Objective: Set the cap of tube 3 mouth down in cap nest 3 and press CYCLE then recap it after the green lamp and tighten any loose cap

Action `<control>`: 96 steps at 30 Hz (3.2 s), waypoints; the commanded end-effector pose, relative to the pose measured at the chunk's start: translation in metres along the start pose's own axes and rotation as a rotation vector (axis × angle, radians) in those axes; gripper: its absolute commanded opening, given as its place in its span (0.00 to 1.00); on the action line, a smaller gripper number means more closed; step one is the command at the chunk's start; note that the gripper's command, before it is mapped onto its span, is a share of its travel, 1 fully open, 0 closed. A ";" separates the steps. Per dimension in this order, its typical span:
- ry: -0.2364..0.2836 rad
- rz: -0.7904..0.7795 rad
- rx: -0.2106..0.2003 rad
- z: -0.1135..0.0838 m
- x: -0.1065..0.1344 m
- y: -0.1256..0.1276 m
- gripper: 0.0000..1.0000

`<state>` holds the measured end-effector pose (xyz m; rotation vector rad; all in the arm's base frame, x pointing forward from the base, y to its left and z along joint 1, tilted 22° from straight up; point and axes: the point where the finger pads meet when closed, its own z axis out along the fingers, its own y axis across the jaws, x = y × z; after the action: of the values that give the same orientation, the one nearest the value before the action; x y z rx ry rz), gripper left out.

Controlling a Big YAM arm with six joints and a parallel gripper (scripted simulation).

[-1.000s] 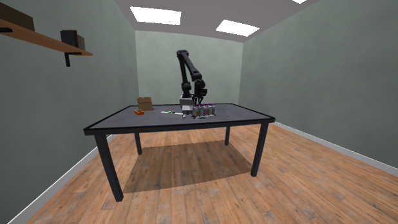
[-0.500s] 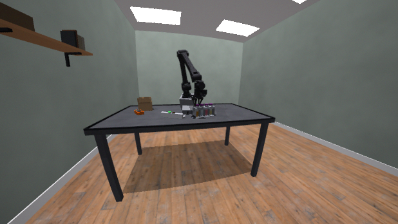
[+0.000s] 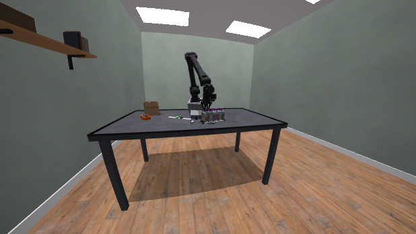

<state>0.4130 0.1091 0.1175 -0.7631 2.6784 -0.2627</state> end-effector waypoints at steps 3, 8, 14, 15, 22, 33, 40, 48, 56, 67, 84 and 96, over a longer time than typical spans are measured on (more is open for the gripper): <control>-0.026 0.010 0.008 -0.006 -0.009 -0.006 0.00; -0.013 0.070 0.008 0.001 0.001 -0.008 0.00; -0.013 0.150 0.007 0.001 0.001 -0.008 0.00; -0.013 0.170 0.007 0.001 0.001 -0.008 0.00; -0.014 0.310 0.007 0.001 0.001 -0.008 0.00; -0.014 0.490 0.005 0.001 0.001 -0.008 0.00; -0.014 0.519 0.005 0.001 0.001 -0.008 0.00; -0.014 0.519 0.005 0.001 0.001 -0.008 0.00; -0.014 0.519 0.005 0.001 0.001 -0.008 0.00; -0.014 0.519 0.005 0.001 0.001 -0.008 0.00; -0.027 0.498 0.001 -0.006 -0.009 -0.006 0.49; -0.061 0.504 -0.001 -0.052 -0.021 -0.007 0.49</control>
<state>0.4027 0.1049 0.1422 -0.0776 2.7460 -0.1322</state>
